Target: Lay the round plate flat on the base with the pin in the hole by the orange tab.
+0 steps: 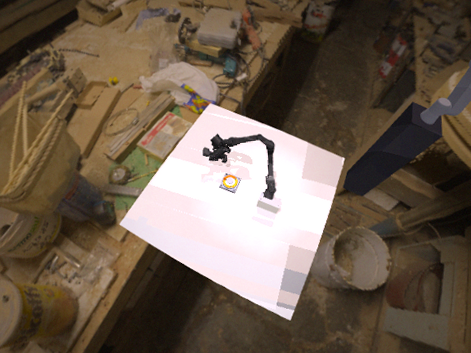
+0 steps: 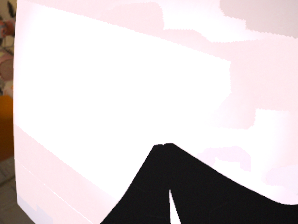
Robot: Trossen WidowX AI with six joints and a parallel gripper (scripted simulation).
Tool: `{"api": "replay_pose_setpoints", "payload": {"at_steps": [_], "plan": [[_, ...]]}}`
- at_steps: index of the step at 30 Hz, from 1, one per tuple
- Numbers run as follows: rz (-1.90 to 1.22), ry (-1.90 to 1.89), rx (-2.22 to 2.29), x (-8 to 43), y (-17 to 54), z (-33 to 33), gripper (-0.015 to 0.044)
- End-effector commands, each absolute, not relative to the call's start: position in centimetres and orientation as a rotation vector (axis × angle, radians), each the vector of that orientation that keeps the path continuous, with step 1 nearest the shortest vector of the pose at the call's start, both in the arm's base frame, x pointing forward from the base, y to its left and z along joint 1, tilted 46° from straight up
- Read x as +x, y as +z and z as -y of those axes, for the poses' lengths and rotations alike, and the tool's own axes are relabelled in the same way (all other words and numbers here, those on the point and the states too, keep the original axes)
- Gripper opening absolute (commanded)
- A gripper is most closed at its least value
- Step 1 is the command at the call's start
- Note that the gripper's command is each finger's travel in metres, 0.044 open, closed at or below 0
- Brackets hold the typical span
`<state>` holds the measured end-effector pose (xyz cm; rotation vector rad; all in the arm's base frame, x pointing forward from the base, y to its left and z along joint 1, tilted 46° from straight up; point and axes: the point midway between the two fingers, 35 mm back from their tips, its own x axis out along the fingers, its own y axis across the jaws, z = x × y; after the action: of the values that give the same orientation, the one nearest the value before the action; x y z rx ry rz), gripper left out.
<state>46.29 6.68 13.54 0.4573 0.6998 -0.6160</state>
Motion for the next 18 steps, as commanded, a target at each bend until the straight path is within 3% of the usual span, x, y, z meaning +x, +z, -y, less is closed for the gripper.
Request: {"api": "replay_pose_setpoints", "payload": {"at_steps": [1,8,18], "plan": [[-1.068,-0.647,-0.086,40.2,8.5,-5.8,0.0000],[-1.383,-0.589,-0.601,34.8,7.5,-4.4,0.0000],[-1.394,-0.586,-0.621,34.6,7.5,-4.4,0.0000]]}}
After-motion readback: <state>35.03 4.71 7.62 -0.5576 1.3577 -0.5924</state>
